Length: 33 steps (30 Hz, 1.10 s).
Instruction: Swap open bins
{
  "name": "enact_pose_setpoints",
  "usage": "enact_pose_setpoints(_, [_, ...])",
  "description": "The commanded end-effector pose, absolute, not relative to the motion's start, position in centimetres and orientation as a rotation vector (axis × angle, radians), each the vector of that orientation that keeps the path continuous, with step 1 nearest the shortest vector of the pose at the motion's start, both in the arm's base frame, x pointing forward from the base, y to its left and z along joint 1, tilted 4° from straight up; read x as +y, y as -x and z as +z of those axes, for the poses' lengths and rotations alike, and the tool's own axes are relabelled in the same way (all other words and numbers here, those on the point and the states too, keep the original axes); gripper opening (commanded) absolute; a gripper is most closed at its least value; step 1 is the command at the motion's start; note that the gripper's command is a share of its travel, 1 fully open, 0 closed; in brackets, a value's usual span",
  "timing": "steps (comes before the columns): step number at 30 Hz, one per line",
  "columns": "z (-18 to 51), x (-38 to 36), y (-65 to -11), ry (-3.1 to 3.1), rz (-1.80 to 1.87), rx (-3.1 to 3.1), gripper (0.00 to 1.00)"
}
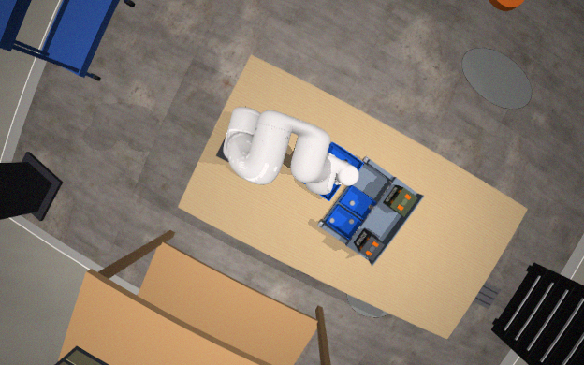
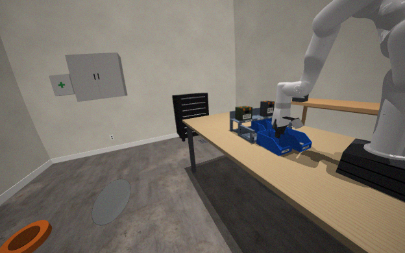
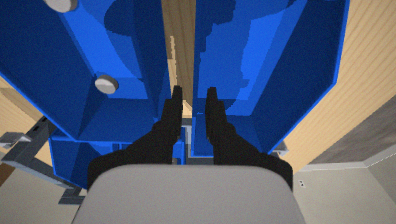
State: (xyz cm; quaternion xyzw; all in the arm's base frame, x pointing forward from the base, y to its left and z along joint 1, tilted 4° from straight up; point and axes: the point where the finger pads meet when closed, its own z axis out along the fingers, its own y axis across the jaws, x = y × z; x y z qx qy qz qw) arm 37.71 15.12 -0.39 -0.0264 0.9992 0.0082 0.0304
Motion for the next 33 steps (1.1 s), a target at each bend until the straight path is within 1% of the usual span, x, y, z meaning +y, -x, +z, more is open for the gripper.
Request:
enact_pose_setpoints(1, [-0.78,15.19,-37.89,0.081,0.027,3.076,0.26])
enact_pose_setpoints(27, [-1.22,15.2,-37.92,0.081,0.027,3.076,0.26])
enact_pose_setpoints(28, [-1.22,15.2,-37.92,0.081,0.027,3.076,0.0])
enact_pose_setpoints(33, [-1.22,15.2,-37.92,0.081,0.027,3.076,0.0])
